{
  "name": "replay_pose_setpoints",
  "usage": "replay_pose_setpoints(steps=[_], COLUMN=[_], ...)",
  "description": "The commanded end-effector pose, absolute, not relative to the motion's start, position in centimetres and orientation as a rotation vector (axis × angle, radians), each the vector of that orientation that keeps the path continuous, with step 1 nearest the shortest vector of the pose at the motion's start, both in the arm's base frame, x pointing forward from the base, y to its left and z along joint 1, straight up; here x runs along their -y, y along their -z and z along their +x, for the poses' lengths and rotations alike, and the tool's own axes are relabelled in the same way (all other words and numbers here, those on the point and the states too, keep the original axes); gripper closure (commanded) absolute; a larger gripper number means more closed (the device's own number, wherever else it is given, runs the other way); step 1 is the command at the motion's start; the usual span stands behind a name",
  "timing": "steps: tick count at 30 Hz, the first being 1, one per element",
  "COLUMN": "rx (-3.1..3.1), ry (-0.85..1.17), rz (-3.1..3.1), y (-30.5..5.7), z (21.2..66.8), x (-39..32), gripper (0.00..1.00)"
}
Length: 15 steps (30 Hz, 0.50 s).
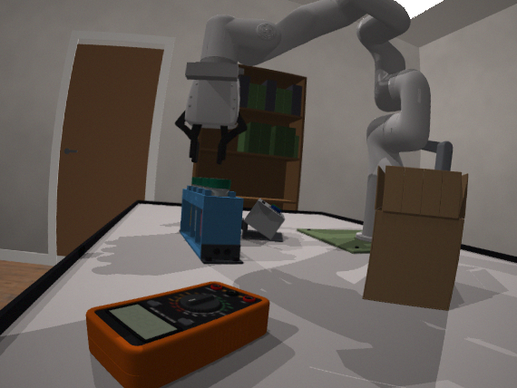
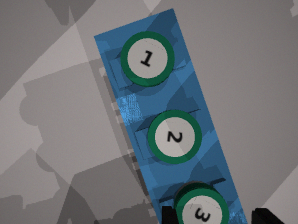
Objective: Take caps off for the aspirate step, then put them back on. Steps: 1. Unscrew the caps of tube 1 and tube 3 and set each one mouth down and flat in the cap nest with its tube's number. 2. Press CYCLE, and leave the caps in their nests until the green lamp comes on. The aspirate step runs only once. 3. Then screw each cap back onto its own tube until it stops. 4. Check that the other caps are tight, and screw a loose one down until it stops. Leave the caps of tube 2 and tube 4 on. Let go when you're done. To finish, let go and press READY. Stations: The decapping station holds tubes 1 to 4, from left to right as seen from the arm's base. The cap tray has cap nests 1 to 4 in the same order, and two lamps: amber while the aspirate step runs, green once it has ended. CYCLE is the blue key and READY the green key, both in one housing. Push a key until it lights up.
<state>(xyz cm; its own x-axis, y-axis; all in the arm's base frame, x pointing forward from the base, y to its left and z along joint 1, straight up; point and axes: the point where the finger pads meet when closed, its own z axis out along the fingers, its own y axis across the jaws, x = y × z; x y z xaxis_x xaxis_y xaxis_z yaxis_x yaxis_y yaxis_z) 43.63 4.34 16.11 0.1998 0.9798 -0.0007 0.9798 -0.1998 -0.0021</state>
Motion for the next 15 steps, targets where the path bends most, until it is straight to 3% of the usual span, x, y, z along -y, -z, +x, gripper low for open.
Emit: replay_pose_setpoints(steps=[1, 15], rx=[1.987, 2.613], ry=[0.002, 0.003], rz=[-2.432, -1.742], y=[-16.8, -16.8], z=[43.7, 42.9], x=[-4.3, -9.5], gripper=[0.54, 0.54])
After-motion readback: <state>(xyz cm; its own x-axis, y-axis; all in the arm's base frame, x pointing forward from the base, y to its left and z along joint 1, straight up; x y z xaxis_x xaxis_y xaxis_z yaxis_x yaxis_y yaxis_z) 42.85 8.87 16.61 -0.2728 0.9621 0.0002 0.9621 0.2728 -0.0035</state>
